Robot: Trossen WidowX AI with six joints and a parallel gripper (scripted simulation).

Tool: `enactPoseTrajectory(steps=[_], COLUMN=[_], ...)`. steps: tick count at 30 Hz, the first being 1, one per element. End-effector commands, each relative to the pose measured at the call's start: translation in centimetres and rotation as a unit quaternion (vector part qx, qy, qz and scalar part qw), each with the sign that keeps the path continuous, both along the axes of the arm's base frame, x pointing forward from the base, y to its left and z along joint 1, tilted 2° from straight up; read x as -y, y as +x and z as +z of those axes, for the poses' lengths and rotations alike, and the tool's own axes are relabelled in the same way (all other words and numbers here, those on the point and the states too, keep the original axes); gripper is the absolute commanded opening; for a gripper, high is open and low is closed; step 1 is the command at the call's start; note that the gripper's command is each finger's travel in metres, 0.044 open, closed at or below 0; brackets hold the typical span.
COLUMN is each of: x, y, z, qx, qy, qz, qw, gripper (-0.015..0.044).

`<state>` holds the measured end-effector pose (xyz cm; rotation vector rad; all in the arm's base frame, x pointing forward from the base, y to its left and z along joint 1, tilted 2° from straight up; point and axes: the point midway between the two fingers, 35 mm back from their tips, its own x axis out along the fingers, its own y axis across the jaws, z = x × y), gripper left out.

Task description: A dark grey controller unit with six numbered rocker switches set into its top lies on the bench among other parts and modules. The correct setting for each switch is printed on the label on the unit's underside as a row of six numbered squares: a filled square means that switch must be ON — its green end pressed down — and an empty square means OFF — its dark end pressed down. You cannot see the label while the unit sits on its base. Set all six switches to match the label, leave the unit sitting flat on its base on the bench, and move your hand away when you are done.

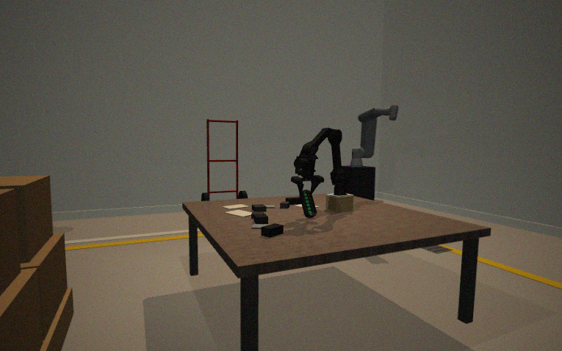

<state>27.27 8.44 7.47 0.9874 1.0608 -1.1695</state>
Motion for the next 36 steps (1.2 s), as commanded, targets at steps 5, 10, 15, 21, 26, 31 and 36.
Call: enactPoseTrajectory(steps=[5, 10, 15, 21, 26, 31, 36], x=[-0.9, -1.3, -1.8, -2.3, -2.7, -3.2, -3.6], y=[-0.1, -0.2, -0.2, -0.3, -0.4, -0.5, -0.5], z=[0.2, 0.3, 0.3, 0.4, 0.4, 0.5, 0.5], qx=[0.003, 0.004, 0.004, 0.005, 0.006, 0.006, 0.005], qy=[-0.002, -0.007, -0.012, -0.018, -0.023, -0.025, -0.02], qz=[-0.001, -0.001, -0.002, -0.002, -0.002, -0.002, -0.002], qw=[1.0, 1.0, 1.0, 1.0, 1.0, 1.0, 1.0], gripper=[0.0336, 0.0336, 0.0336, 0.0336, 0.0336, 0.0336, 0.0336])
